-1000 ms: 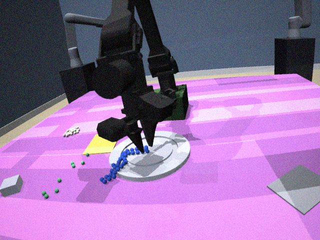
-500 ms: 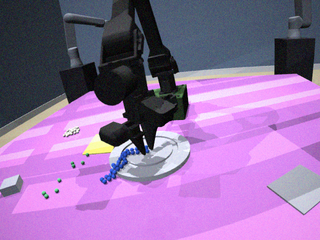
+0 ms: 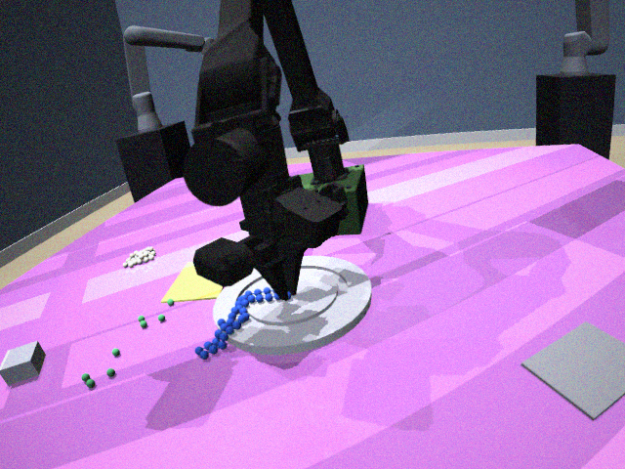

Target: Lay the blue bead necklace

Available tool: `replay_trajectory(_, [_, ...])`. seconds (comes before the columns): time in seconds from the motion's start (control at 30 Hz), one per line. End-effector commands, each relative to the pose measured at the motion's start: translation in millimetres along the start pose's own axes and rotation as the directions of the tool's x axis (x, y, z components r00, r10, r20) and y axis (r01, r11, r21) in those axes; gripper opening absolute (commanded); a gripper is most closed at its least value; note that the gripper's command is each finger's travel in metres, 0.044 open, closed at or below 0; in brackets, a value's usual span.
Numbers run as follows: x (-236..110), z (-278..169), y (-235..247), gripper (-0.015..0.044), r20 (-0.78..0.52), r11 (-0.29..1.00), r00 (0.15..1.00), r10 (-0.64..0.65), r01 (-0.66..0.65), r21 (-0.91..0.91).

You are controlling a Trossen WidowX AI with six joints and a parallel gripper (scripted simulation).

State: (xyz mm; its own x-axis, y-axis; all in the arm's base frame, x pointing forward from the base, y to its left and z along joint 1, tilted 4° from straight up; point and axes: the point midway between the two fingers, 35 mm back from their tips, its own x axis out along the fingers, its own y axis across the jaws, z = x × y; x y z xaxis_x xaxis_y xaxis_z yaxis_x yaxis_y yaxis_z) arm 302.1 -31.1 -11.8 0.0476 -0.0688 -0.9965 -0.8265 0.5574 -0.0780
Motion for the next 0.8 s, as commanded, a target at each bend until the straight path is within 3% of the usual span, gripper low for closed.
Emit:
replay_trajectory(0.0, [-0.4,0.1,-0.3,0.0,0.001,1.0,1.0,-0.001,0.001,0.0])
replay_trajectory(0.5, [-0.9,0.1,-0.3,0.0,0.001,1.0,1.0,-0.001,0.001,0.0])
replay_trajectory(0.77, [-23.1,-0.7,0.1,0.0,-0.005,1.0,1.0,0.001,-0.001,-0.005])
